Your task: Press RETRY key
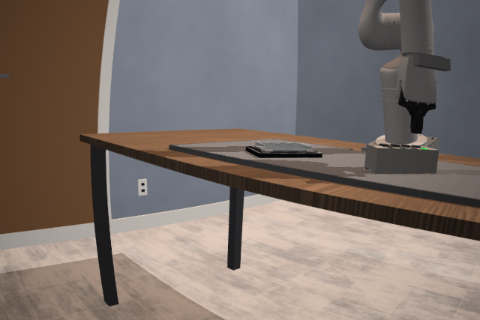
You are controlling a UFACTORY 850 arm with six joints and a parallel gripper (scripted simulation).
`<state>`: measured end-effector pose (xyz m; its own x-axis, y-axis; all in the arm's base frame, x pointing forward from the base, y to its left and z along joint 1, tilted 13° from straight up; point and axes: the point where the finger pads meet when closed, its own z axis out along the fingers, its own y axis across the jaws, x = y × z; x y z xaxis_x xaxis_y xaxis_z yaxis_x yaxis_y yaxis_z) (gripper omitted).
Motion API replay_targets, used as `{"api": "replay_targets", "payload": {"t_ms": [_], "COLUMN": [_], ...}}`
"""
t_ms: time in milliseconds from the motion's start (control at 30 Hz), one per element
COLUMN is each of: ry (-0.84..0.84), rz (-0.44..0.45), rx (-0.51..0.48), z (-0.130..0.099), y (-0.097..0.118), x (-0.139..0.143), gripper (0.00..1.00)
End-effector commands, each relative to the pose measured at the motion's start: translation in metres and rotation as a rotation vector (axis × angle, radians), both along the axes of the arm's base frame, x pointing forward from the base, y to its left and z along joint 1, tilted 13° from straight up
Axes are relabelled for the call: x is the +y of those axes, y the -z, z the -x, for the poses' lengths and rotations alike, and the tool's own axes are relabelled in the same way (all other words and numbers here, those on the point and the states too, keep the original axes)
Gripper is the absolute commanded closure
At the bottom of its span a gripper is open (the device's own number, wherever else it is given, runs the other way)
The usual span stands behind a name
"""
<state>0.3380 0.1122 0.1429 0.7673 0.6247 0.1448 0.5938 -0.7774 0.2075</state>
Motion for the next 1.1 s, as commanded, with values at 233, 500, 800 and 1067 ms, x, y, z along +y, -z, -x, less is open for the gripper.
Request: {"api": "replay_targets", "payload": {"t_ms": [233,500,800,1067], "ry": [0.001,0.001,0.001,0.001], "rz": [0.002,0.002,0.002,0.002], "rx": [0.021,0.021,0.021,0.021], "z": [0.003,0.006,0.006,0.006], "y": [-0.018,-0.031,-0.032,-0.032], "x": [0.001,0.003,0.003,0.003], "gripper": [1.00,1.00,1.00,1.00]}}
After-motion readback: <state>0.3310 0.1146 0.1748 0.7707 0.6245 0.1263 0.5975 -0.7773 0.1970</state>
